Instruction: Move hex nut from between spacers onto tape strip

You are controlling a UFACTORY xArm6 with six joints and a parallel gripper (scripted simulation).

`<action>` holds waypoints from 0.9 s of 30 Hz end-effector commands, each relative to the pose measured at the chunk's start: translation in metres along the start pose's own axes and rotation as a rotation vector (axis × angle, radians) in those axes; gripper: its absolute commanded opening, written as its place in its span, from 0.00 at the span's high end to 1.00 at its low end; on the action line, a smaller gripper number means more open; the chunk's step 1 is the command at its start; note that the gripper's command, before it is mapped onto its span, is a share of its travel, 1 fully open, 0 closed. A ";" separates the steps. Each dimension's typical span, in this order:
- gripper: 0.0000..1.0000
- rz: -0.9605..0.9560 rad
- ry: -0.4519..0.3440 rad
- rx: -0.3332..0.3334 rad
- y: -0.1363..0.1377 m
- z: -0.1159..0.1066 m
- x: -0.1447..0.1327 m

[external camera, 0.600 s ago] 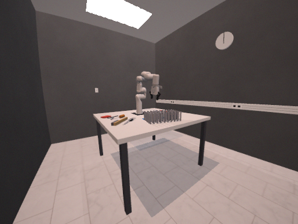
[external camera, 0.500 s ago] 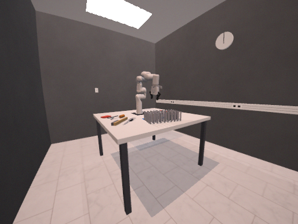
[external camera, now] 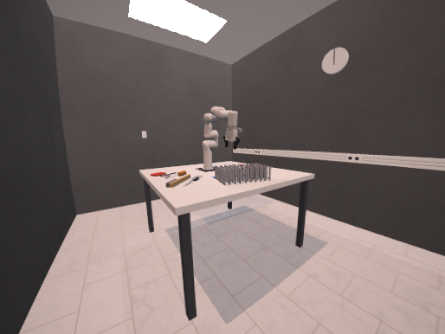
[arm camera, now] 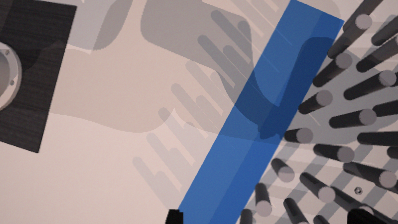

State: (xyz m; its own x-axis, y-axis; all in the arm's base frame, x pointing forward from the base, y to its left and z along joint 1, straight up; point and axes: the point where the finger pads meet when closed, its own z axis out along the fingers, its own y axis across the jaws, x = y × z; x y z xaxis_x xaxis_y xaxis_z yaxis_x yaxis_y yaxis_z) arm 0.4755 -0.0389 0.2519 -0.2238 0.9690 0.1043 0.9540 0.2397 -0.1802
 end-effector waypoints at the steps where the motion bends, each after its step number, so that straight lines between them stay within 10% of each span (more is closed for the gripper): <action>1: 0.00 -0.001 -0.001 -0.005 0.000 -0.002 -0.001; 16: 0.00 -0.124 -0.003 -0.088 -0.088 0.034 -0.132; 27: 0.00 -0.257 -0.055 -0.149 -0.220 0.087 -0.219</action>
State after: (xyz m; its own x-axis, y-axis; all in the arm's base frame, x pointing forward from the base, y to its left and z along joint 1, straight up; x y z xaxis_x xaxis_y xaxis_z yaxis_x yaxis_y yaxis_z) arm 0.3370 -0.2634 0.1935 -0.4181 0.9026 0.1028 0.9039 0.4246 -0.0511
